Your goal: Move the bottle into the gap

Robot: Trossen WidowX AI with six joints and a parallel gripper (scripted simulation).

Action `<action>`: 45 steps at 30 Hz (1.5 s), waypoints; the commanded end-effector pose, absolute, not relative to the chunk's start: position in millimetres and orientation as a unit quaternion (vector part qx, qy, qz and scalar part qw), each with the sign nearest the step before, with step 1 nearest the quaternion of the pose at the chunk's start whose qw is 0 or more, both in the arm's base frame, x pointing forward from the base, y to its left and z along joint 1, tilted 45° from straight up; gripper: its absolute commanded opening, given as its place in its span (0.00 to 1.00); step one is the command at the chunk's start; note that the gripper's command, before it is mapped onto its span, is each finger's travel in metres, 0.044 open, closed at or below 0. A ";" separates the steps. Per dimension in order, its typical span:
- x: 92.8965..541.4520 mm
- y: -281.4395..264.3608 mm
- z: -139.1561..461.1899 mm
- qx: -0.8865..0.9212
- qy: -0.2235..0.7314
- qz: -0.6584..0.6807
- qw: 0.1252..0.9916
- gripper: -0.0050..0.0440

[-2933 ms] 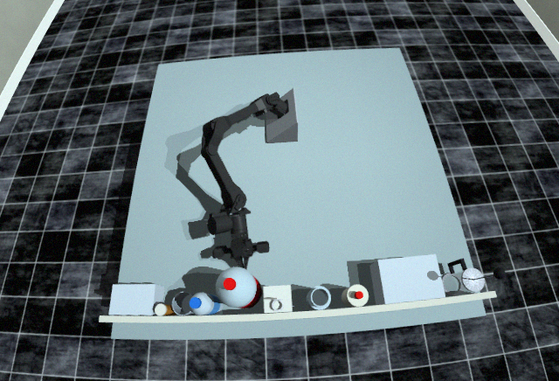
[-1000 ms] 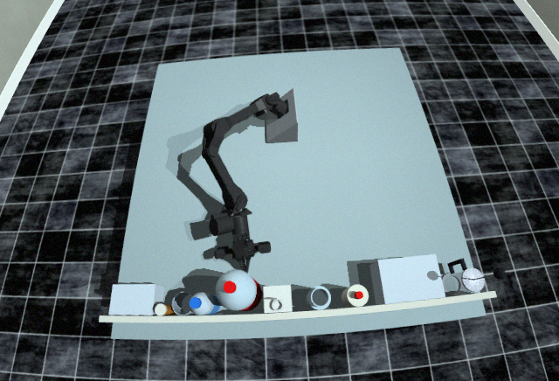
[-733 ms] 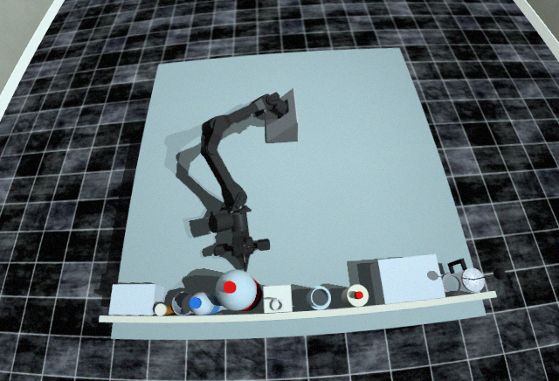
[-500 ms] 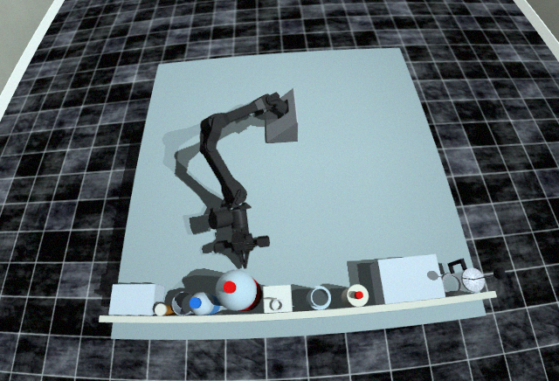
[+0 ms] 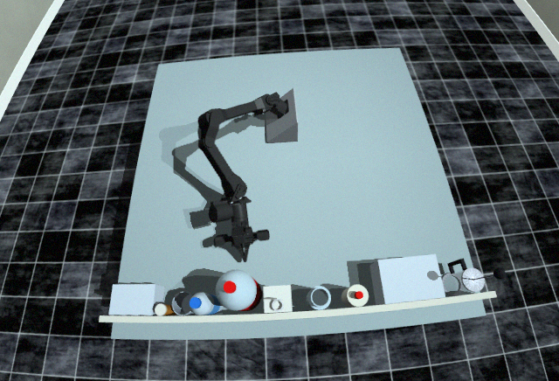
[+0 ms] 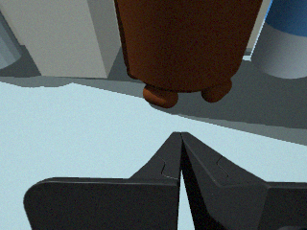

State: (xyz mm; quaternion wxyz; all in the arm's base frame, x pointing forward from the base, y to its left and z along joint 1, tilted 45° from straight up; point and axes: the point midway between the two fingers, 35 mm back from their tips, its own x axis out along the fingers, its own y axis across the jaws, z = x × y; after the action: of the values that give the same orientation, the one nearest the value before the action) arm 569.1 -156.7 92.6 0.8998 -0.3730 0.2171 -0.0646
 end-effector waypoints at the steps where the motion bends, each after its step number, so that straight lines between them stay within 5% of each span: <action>1: 562.8 -154.3 112.8 -0.379 0.199 -0.069 0.901 0.00; 45: 539.9 -95.8 165.4 -0.376 0.202 -0.069 0.902 0.00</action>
State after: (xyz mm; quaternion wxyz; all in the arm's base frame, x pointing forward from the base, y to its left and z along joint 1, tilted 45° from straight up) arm 539.3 -98.6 156.4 0.8997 -0.3771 0.2096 -0.0664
